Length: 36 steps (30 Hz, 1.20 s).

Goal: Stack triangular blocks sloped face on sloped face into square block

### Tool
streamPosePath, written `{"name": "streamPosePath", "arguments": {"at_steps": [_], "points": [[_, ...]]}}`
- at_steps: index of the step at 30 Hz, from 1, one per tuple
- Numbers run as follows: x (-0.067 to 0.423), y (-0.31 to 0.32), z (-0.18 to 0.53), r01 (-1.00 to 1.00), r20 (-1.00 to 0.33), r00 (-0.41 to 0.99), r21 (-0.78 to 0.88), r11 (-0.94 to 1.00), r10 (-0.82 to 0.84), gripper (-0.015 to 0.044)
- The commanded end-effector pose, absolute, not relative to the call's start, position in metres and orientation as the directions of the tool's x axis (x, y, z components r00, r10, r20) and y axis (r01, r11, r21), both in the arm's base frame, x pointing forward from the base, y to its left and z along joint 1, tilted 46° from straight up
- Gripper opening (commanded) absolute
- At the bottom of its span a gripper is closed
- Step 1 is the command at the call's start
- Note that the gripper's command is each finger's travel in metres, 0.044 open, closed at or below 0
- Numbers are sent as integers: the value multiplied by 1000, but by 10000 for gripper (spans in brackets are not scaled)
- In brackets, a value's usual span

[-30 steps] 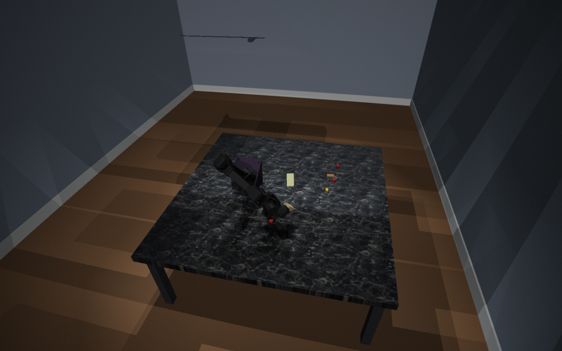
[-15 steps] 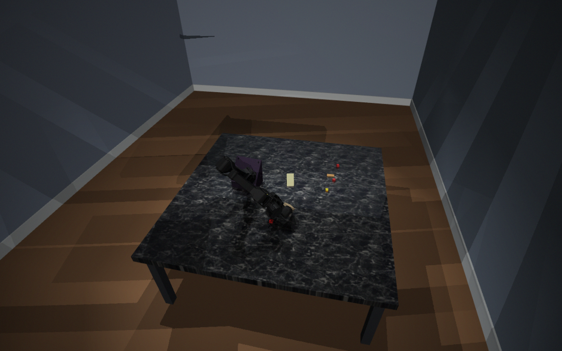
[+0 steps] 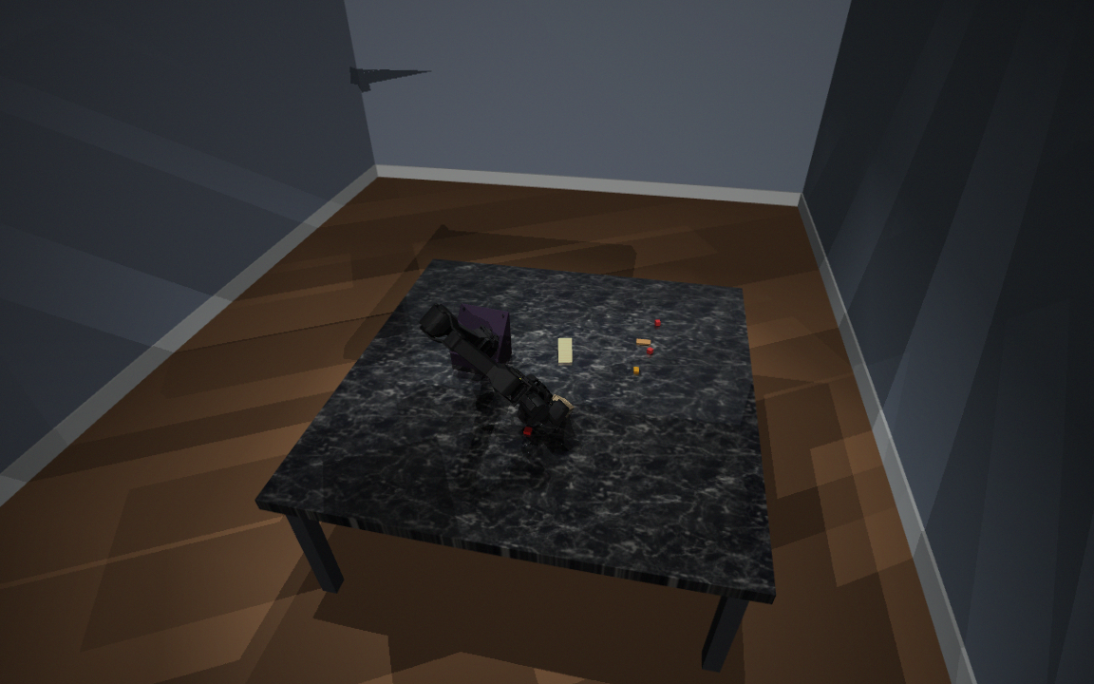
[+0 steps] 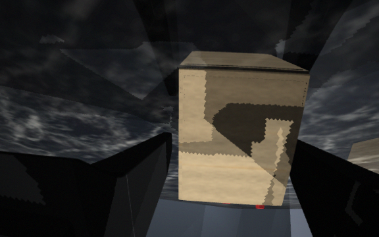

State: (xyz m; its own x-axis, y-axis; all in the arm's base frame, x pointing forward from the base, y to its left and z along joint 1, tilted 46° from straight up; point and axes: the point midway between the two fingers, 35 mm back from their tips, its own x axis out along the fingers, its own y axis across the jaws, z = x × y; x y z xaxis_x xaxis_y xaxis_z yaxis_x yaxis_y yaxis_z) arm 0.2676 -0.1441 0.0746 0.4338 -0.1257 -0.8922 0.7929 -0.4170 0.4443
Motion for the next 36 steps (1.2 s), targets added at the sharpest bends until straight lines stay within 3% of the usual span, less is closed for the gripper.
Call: {"name": "streamPosePath", "arguments": {"at_steps": [1,7,13,36], "points": [[268,-144,75,793,-892,434,445,-417,-126,197],[268,-144,75,793,-892,434,445,-417,-126,157],[269,-140,79,793,-892,434,444,-417,-125,0],[268,-71,144,792,-892,435,443,-419,-120,0]]}}
